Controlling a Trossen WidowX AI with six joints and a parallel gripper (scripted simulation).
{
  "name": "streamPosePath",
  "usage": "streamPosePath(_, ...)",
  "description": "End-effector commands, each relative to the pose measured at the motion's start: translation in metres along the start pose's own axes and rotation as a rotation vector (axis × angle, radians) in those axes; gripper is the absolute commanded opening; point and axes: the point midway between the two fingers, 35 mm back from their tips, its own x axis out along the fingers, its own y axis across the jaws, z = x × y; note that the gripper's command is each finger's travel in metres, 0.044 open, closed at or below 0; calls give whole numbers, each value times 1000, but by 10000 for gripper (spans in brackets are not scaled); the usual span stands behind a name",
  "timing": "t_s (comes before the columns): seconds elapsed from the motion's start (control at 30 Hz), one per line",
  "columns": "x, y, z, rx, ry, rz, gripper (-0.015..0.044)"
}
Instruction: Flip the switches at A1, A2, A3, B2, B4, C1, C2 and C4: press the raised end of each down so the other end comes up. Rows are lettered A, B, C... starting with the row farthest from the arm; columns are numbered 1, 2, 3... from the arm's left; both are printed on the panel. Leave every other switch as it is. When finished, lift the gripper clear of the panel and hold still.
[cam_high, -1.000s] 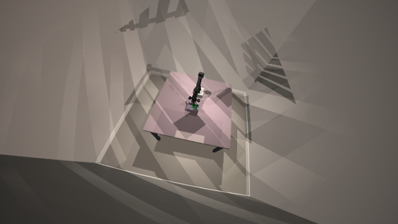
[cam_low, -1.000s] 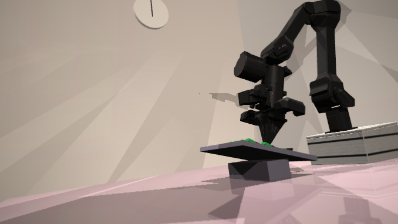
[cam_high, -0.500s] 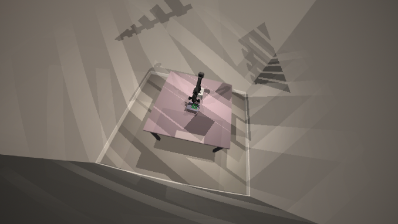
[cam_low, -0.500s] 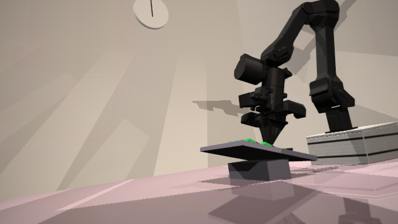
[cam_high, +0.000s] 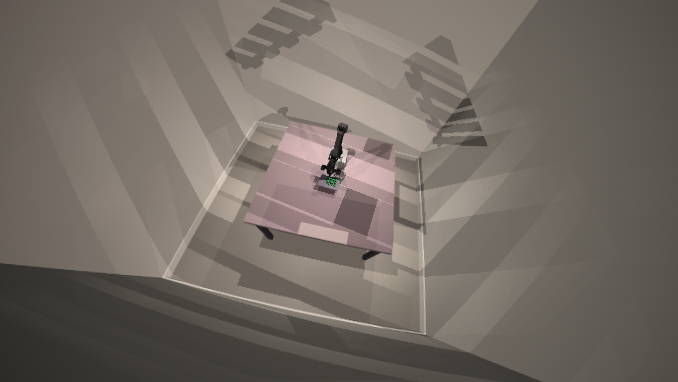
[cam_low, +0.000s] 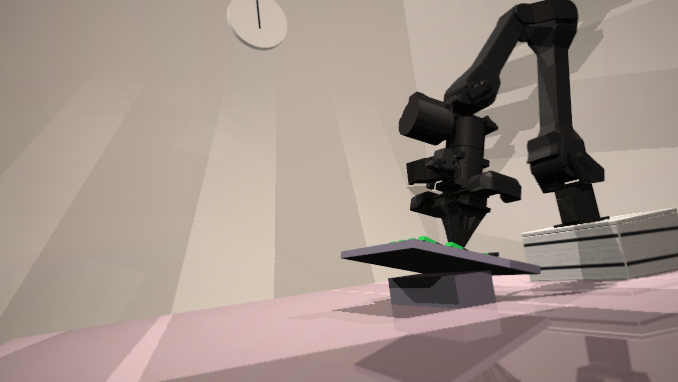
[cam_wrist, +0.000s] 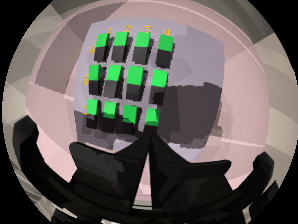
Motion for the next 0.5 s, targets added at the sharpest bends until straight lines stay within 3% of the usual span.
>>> streamPosePath(0.0, 1, 1, 0, -5, -1, 4, 0)
streamPosePath(0.47, 3, 1, 0, -5, -1, 4, 0)
